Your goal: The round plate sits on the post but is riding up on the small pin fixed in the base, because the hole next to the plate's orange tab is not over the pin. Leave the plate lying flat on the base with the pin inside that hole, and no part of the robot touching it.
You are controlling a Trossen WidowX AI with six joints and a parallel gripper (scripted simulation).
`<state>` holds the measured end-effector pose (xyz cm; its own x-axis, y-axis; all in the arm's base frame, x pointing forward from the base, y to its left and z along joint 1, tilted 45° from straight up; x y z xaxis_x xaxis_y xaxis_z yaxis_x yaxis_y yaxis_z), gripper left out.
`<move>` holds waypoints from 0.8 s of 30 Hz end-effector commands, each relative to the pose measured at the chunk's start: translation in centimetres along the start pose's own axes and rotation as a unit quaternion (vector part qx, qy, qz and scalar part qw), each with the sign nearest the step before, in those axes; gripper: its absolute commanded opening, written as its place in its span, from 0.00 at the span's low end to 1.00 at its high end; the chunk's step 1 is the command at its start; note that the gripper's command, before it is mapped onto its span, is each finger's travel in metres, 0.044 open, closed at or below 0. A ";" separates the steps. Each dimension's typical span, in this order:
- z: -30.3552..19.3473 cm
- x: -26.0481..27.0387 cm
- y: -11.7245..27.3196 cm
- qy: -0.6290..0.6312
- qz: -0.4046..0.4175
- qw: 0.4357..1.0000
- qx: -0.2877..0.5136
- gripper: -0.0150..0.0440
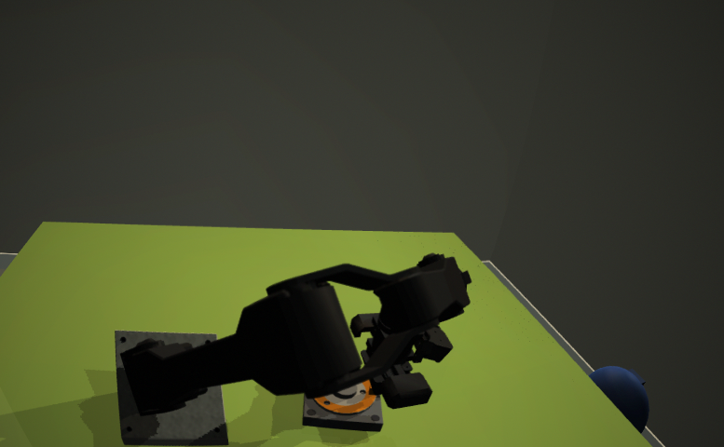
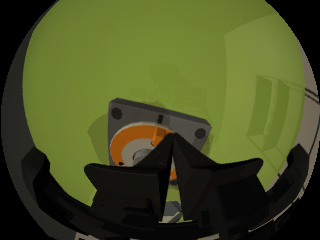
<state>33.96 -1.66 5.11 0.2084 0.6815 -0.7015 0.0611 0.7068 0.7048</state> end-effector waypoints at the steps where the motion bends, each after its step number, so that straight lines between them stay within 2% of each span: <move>1: 0.1 0.4 -0.1 -0.001 0.002 1.000 0.002 0.25; 6: 0.2 0.5 0.2 -0.001 0.002 1.000 0.002 0.25; 15: 0.1 0.3 4.6 0.000 0.003 1.000 0.002 0.25; 24: 0.2 0.3 3.7 0.002 0.001 1.000 0.001 0.25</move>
<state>34.45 1.30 7.55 0.2077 0.6843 -0.6990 0.0589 0.7045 0.7073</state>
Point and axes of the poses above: the point midway between the two fingers, 35 mm back from their tips, its own y axis back along the fingers, its own x axis across the jaws, z = x × y, the point moved 5 cm from there along y, back along the fingers, and after that the axes turned 6 degrees about -y, right-handed, at the moved point
